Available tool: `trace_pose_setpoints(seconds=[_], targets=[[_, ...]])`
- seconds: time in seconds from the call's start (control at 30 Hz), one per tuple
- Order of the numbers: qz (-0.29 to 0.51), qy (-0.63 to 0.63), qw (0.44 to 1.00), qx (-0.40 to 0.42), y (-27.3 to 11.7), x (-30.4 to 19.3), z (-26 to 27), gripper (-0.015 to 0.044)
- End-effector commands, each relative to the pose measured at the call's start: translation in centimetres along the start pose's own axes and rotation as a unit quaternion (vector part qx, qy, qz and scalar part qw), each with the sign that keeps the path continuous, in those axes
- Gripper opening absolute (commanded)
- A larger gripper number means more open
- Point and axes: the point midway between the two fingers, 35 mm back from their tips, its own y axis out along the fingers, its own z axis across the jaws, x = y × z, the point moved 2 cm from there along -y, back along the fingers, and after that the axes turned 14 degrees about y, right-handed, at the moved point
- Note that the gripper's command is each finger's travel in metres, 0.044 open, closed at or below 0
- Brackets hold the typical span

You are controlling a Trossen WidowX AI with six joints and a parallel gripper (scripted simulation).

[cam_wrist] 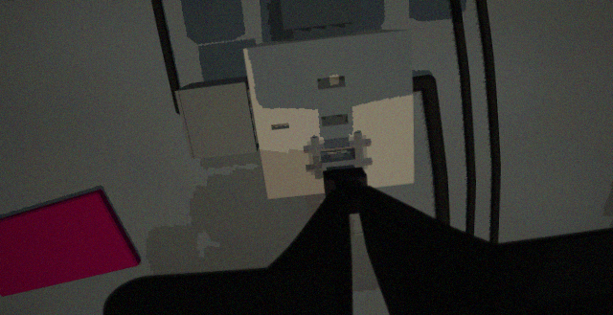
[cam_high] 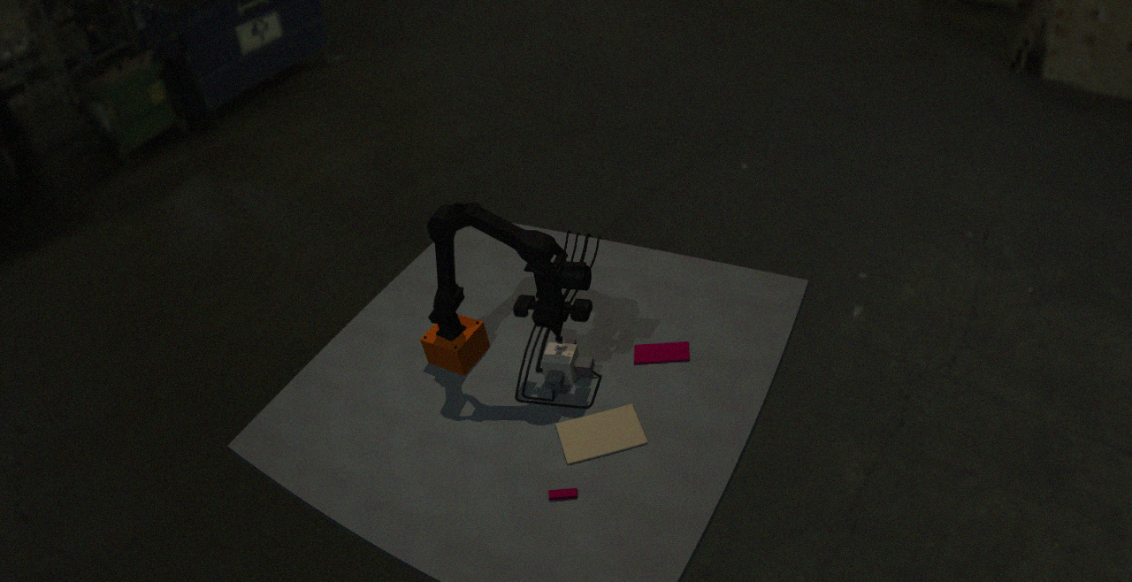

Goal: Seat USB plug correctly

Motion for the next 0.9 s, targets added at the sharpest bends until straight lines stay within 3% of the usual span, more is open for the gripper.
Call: trace_pose_setpoints(seconds=[0.0,0.23,0.87], targets=[[0.000,0.000,1.000,-0.001,-0.36,0.00,-0.01,0.0000],[0.000,-0.016,1.000,0.000,-0.36,0.00,0.00,0.0000],[0.000,-0.264,0.965,0.000,-0.27,0.00,0.00,0.0000]])
